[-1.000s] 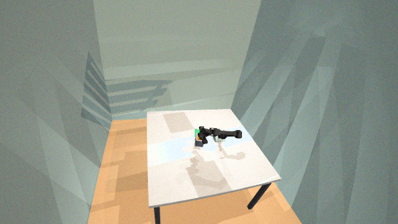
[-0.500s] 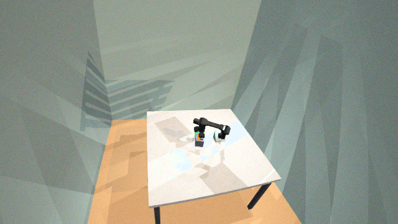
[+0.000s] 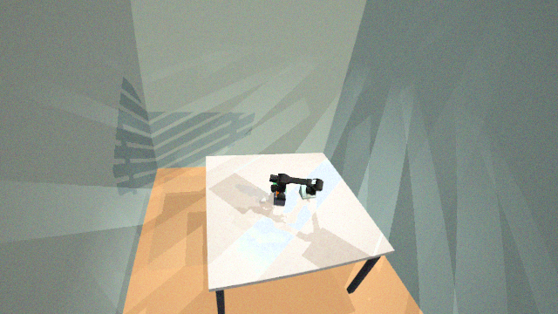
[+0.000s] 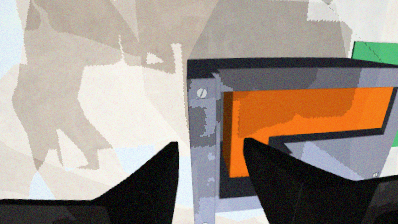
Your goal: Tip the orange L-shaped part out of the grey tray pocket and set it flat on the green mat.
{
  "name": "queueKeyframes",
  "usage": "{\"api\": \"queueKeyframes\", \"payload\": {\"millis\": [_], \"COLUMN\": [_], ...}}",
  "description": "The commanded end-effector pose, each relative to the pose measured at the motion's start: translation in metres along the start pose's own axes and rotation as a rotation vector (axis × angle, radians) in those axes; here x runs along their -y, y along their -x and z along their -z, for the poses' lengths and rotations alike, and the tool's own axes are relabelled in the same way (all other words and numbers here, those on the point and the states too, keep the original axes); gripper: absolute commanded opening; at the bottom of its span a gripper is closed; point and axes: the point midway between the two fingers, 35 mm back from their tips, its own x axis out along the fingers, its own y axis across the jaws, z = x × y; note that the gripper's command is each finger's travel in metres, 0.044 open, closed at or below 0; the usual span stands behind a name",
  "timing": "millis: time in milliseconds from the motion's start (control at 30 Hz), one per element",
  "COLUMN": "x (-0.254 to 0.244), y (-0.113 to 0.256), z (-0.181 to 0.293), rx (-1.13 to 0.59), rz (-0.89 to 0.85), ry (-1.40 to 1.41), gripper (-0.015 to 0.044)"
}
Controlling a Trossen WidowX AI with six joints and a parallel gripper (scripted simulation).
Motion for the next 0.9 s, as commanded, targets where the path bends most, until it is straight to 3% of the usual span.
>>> {"api": "queueKeyframes", "payload": {"millis": [0,867], "x": [-0.001,-0.002], "y": [-0.003,-0.038], "z": [0.0,0.0], "rx": [0.007,0.006], "rz": [-0.006,-0.008], "ry": [-0.001,-0.001], "gripper": [0.018,0.018]}}
